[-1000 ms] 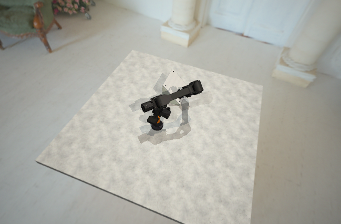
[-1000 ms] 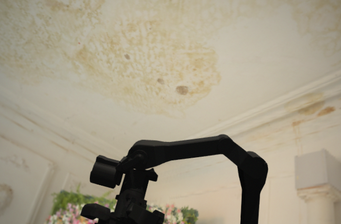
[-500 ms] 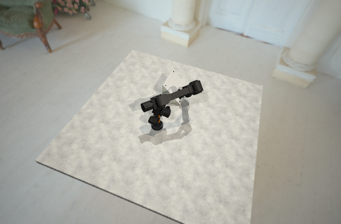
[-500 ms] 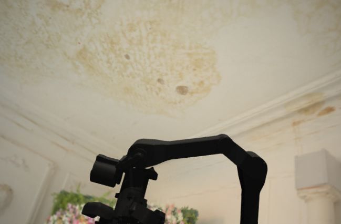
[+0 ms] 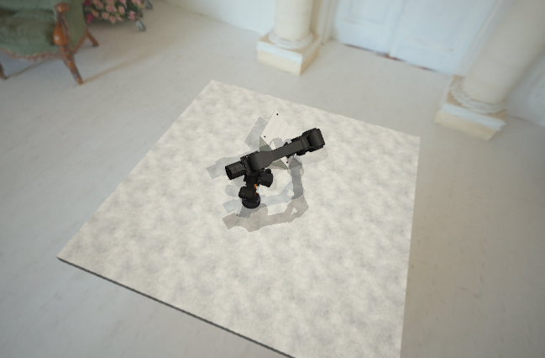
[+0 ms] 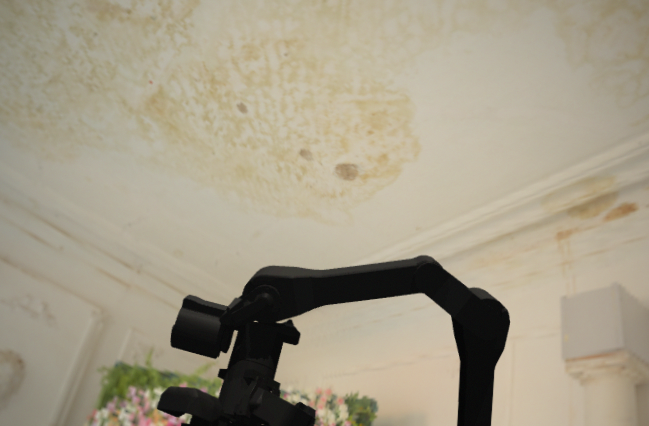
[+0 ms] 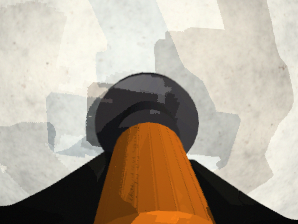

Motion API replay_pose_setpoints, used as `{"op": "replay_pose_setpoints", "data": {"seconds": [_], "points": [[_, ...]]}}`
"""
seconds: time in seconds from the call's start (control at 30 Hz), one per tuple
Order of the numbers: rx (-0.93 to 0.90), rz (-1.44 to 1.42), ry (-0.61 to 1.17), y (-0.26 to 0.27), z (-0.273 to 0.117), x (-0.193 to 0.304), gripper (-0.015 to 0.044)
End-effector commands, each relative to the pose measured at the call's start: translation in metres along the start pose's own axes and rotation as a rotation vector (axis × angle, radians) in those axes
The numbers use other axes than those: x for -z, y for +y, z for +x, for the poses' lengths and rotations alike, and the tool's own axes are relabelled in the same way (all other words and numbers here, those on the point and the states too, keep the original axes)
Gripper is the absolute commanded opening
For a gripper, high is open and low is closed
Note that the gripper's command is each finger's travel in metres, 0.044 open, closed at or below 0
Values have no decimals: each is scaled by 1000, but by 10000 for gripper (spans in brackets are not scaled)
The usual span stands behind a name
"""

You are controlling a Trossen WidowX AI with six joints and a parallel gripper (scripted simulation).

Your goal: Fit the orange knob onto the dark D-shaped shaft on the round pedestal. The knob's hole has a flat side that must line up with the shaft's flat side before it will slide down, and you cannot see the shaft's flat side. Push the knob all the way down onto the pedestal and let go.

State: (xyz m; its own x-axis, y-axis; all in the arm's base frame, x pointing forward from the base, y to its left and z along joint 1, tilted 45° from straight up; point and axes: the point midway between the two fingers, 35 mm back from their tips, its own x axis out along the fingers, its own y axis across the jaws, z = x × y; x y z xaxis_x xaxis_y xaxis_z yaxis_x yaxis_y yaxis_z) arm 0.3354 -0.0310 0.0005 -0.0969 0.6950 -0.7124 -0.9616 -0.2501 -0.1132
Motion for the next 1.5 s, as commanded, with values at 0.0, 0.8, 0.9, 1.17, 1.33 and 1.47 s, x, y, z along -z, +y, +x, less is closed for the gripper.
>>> {"op": "replay_pose_setpoints", "data": {"seconds": [0.0, 0.8, 0.9, 1.17, 1.33, 1.47], "points": [[1, -5, 1, 0, 1, 0, 0], [1, -215, 2, 1, -1, 1, 0], [1, -215, 2, 0, -2, 0, 0], [1, -215, 2, 0, 1, 0, 0], [1, -215, 2, 0, 1, 0, 0], [1, -215, 2, 0, -1, 0, 0]]}}
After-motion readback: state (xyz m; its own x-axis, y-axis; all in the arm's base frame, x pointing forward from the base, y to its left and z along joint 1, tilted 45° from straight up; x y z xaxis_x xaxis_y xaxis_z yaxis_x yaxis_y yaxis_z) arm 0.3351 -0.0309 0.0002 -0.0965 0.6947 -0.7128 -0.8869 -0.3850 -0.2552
